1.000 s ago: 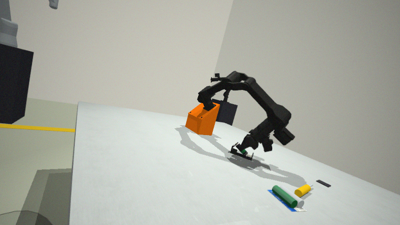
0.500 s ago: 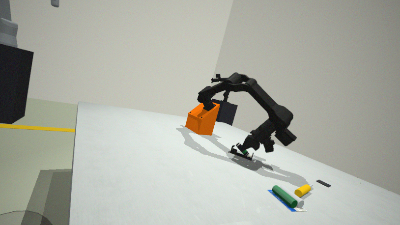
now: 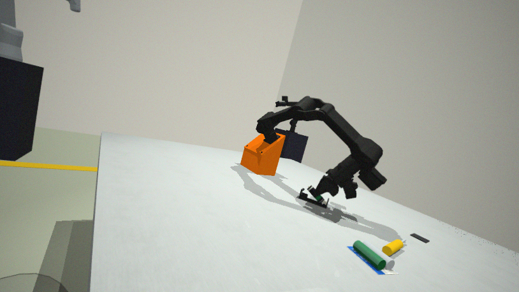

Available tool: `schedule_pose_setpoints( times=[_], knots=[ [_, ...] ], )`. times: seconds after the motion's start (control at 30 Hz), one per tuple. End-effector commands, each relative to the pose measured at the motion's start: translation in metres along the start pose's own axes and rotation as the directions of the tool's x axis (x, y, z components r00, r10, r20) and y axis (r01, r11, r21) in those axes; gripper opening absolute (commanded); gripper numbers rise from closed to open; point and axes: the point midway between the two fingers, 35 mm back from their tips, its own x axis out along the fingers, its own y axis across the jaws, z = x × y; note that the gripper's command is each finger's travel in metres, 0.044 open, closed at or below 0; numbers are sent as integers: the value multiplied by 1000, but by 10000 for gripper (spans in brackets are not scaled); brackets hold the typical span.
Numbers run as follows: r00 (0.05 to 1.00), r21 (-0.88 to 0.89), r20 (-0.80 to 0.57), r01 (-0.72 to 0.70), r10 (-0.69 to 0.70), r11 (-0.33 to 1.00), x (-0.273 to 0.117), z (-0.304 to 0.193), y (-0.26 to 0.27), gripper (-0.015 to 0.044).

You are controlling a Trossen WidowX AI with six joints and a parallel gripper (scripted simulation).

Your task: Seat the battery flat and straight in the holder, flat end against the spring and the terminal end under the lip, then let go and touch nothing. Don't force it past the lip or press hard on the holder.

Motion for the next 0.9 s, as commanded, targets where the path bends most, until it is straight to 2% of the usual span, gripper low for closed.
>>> schedule_pose_setpoints(
  times=[0.0, 0.87],
  knots=[
    [1000, 14, 13, -1, 1, 1000, -3, 5, 0, 74],
    [994, 11, 101, -30, 29, 999, 1, 7, 0, 74]
  ],
)
